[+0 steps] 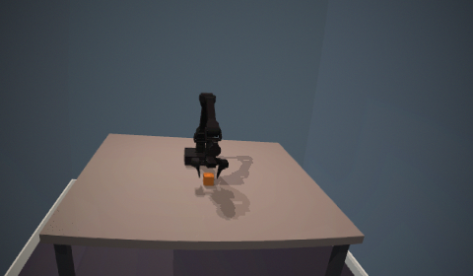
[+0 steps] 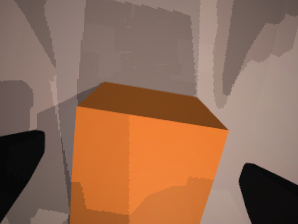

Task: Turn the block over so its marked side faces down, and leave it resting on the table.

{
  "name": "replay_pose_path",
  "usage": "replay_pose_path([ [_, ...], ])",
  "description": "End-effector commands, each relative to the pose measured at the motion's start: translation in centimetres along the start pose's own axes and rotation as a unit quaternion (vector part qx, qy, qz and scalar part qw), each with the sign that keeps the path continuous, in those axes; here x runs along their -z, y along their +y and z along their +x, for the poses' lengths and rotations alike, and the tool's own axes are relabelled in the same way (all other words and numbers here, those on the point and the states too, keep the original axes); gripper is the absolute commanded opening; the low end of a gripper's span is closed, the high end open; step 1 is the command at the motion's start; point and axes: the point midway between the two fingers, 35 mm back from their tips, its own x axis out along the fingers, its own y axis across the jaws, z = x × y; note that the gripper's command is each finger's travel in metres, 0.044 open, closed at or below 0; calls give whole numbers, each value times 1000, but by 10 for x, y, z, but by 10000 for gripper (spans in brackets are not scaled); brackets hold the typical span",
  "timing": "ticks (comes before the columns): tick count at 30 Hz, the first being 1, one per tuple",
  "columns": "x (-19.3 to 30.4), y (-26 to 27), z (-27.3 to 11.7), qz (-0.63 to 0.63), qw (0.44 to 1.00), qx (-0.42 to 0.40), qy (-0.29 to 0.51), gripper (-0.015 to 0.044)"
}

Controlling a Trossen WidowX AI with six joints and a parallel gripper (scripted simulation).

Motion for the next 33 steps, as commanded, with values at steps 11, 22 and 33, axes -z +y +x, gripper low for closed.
replay_pose_path([
  [11,2,1,3,-2,1000,-3,3,223],
  [22,2,1,3,-2,1000,-3,3,150],
  [33,1,0,-27,-2,1000,-3,3,0],
])
